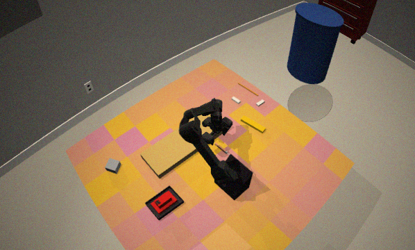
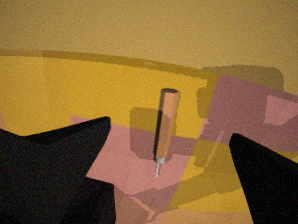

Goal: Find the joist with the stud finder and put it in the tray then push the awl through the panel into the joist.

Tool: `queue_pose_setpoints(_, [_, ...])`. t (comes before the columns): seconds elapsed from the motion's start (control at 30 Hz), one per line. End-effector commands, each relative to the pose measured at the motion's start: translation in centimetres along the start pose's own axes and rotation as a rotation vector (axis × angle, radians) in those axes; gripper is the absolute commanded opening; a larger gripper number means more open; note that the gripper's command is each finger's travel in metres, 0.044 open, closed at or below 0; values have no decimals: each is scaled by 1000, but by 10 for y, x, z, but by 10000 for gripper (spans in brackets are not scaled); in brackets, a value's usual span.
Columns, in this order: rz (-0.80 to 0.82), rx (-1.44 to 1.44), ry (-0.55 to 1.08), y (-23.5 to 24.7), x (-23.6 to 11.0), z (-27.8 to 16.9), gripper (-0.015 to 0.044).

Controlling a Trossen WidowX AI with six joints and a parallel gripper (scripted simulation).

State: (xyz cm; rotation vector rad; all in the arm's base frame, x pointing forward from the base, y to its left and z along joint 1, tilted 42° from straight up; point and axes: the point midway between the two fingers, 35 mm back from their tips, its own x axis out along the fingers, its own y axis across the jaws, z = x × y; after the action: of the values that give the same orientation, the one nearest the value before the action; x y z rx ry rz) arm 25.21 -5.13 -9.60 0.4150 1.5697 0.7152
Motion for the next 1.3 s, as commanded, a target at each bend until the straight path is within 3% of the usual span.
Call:
queue_pose_setpoints(0.0, [5,3,2,2,7,0,440])
queue_pose_setpoints(1.1, [8,2,2,3,51,3,440])
queue_pose_setpoints(1.27, [8,2,2,3,51,3,309])
